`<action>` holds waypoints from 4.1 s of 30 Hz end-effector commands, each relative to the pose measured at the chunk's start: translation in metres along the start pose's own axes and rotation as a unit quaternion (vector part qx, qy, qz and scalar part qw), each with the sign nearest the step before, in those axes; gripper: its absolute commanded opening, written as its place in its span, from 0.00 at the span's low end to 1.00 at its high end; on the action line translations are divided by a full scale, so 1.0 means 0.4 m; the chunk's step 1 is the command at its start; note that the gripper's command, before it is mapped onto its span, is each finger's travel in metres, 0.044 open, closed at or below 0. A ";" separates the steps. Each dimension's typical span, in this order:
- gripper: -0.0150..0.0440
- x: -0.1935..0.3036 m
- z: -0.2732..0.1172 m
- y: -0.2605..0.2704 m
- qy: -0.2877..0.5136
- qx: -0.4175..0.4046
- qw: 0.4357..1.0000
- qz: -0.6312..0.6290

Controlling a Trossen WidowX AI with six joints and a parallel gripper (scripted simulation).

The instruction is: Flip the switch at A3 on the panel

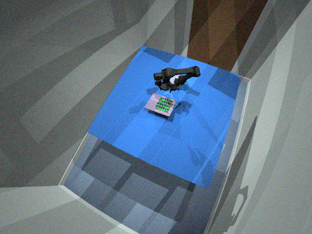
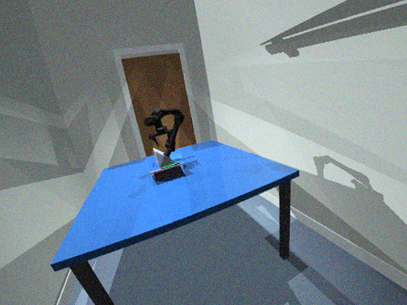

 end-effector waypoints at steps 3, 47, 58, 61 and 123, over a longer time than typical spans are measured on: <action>0.80 -0.034 0.045 0.005 -0.005 0.006 1.000 -0.002; 0.25 -0.143 0.374 0.066 -0.037 -0.003 0.999 -0.014; 0.25 -0.143 0.374 0.066 -0.037 -0.003 0.999 -0.014; 0.25 -0.143 0.374 0.066 -0.037 -0.003 0.999 -0.014; 0.25 -0.138 0.227 0.066 -0.024 0.001 1.000 -0.013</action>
Point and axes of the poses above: the point midway between the two fingers, 35 mm back from their tips, its own z axis out along the fingers, its own y axis across the jaws, x = y × z, the point moved 1 cm from there along -z, back along the fingers, and after that the axes turned 12 degrees about z, right-handed, at the moved point
